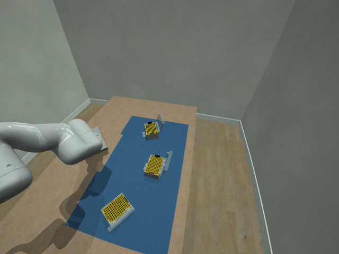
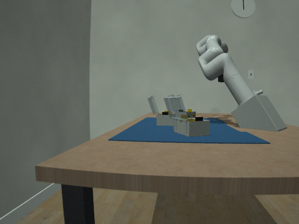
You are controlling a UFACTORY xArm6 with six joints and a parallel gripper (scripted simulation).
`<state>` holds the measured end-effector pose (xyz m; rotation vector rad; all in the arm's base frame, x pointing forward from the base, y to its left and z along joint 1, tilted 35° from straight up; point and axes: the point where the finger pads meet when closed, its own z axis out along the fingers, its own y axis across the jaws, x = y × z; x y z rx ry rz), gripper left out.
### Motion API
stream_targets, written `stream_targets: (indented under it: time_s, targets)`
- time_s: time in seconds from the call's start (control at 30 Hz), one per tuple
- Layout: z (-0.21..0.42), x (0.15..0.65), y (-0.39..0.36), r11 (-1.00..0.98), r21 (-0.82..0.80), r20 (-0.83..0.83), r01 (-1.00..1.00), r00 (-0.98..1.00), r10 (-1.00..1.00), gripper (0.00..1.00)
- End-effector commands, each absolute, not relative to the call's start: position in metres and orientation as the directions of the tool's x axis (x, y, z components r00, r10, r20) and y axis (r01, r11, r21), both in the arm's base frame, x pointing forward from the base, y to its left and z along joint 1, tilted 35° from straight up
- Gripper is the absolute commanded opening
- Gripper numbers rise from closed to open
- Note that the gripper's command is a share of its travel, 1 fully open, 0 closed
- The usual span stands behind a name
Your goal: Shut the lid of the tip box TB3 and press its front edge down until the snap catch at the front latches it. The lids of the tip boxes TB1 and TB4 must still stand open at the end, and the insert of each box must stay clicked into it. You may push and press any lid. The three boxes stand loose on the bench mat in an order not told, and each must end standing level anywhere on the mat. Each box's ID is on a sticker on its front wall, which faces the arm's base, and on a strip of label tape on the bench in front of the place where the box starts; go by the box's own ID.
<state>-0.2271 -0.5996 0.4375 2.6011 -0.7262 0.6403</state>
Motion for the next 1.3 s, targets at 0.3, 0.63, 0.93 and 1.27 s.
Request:
stream_targets:
  time_s: [0.3,0.63,0.93,1.27]
  targets:
    - [0.466,-0.202,-0.572,-0.857,0.315,0.464,-0.407,0.854,-0.235,0.0]
    - [0.479,-0.185,-0.553,-0.876,0.355,0.435,-0.327,0.887,-0.154,0.0]
    - [0.488,-0.17,-0.536,-0.887,0.393,0.403,-0.244,0.912,-0.072,0.0]
    - [0.497,-0.149,-0.511,-0.888,0.45,0.339,-0.096,0.938,0.071,0.0]
